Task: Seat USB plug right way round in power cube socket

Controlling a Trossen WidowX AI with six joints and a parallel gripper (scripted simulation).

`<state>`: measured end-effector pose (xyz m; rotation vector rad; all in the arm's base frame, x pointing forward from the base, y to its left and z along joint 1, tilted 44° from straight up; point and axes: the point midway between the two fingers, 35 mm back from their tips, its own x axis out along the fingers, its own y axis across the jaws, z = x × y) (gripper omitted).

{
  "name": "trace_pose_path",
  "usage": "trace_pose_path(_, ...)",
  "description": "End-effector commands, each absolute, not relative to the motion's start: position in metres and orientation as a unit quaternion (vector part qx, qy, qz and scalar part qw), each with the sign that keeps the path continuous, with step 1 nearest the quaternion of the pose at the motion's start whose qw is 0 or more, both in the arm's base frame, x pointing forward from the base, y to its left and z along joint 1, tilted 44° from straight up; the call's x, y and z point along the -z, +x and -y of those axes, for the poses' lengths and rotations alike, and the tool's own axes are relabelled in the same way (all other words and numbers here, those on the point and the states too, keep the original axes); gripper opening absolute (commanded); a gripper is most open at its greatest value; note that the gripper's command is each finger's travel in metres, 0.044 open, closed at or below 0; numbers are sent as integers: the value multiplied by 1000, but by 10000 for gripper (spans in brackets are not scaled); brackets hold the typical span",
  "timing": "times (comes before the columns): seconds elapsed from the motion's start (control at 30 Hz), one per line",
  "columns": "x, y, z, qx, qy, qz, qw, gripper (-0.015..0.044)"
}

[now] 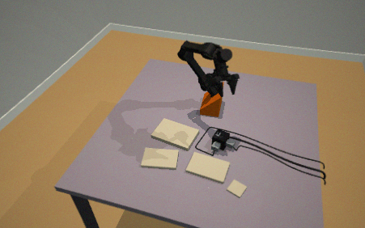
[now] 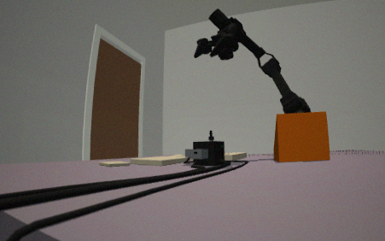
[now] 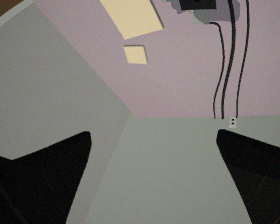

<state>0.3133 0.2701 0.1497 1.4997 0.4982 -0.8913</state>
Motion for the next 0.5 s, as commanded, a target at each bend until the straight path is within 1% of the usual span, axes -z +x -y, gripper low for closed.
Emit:
trace_pose_path(0.0,-96,333,-225,478,582,-194,629,440)
trace_pose_path(0.17,-38,343,-164,583,491,-171,625,440)
trace_pose_path(0.3,2,335,-113,661,412,-160,606,440)
trace_pose_path(0.47,7,329,-104,672,399,-159,603,440)
